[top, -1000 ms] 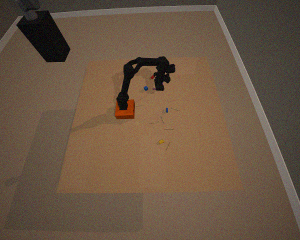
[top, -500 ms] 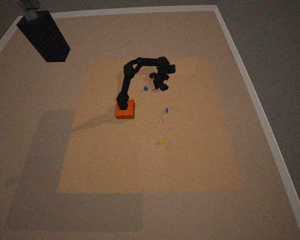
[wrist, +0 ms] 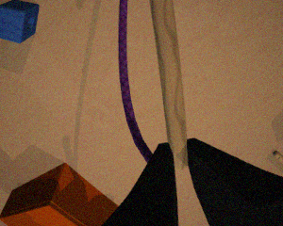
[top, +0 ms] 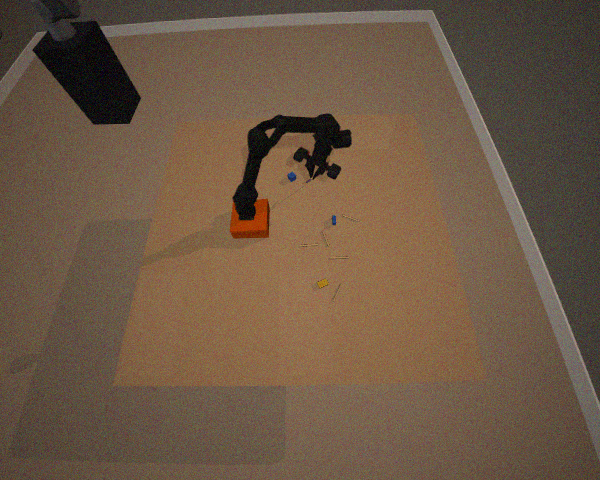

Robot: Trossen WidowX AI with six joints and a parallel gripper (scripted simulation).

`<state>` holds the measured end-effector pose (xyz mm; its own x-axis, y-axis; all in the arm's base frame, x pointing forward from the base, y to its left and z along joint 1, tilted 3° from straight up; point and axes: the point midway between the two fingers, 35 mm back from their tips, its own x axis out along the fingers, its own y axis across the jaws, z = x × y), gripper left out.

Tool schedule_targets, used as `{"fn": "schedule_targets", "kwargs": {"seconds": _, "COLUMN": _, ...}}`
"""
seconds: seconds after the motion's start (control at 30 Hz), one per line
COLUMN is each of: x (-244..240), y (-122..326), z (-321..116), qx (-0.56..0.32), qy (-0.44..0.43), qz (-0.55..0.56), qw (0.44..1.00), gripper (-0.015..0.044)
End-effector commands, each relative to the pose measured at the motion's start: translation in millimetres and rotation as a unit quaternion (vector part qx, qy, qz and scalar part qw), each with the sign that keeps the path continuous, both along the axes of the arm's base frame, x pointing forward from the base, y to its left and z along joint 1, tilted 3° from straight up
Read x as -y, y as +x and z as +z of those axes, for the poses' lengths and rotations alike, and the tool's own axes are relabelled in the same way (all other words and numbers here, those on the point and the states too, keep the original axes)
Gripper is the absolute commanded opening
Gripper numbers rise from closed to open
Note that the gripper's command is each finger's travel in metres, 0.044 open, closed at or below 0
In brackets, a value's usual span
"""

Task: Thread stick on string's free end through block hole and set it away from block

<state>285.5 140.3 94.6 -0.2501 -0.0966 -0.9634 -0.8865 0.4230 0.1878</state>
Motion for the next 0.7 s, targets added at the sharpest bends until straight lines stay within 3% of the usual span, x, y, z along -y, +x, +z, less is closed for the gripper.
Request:
{"fn": "schedule_targets", "kwargs": {"seconds": 0.0, "x": 0.0, "y": -0.1, "z": 0.9, "qx": -0.009, "qy": 0.020, "qz": 0.064, "qw": 0.998, "gripper": 0.0000}}
{"fn": "schedule_targets", "kwargs": {"seconds": 0.67, "x": 2.5, "y": -1.1, "z": 2.5, "qx": -0.048, "qy": 0.112, "qz": 0.380, "qw": 0.917, "gripper": 0.0000}}
